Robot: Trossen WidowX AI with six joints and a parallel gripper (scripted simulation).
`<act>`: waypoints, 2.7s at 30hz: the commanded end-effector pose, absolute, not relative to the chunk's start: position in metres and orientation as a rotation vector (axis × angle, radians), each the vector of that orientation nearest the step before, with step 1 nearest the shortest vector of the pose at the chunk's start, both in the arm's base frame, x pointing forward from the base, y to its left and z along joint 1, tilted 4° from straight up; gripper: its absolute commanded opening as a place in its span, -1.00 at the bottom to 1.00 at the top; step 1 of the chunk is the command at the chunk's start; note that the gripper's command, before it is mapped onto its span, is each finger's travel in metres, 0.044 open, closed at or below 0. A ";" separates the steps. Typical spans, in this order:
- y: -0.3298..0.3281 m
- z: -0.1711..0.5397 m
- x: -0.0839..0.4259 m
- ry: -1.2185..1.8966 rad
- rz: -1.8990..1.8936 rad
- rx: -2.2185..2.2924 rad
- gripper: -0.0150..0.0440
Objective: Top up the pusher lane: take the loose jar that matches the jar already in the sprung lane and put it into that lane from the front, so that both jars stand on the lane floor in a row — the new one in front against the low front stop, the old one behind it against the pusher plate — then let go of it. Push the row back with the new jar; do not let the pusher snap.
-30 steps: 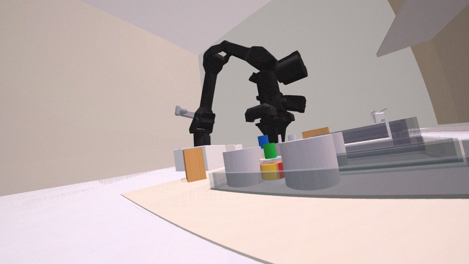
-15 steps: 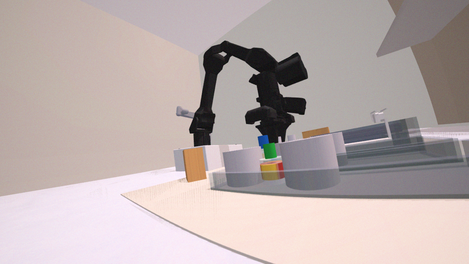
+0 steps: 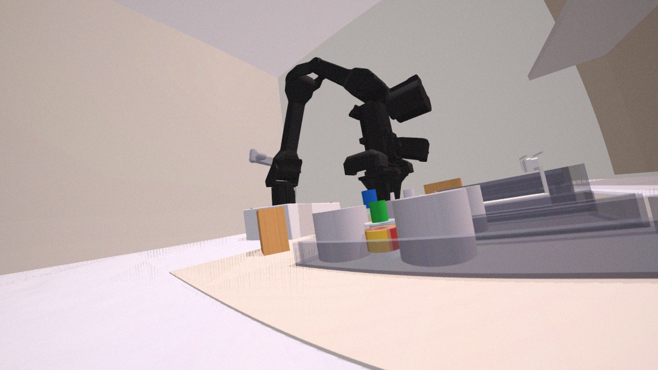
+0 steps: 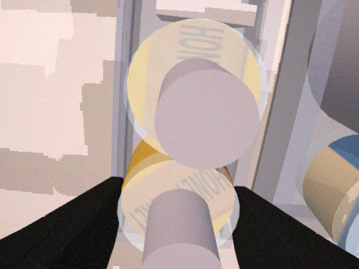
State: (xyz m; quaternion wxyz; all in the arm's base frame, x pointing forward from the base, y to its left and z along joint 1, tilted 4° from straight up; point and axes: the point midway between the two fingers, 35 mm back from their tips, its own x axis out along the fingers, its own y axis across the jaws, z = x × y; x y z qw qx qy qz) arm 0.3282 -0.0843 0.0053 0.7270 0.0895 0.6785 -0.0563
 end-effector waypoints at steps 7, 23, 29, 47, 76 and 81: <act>-0.085 0.006 0.329 1.482 -0.131 0.199 -0.49; -0.084 0.006 0.327 1.482 -0.131 0.199 -0.49; -0.084 0.006 0.326 1.482 -0.131 0.199 -0.49; -0.083 0.004 0.321 1.482 -0.131 0.199 -0.49; -0.083 0.024 0.319 1.482 -0.131 0.199 0.45; -0.083 0.024 0.319 1.482 -0.131 0.199 0.45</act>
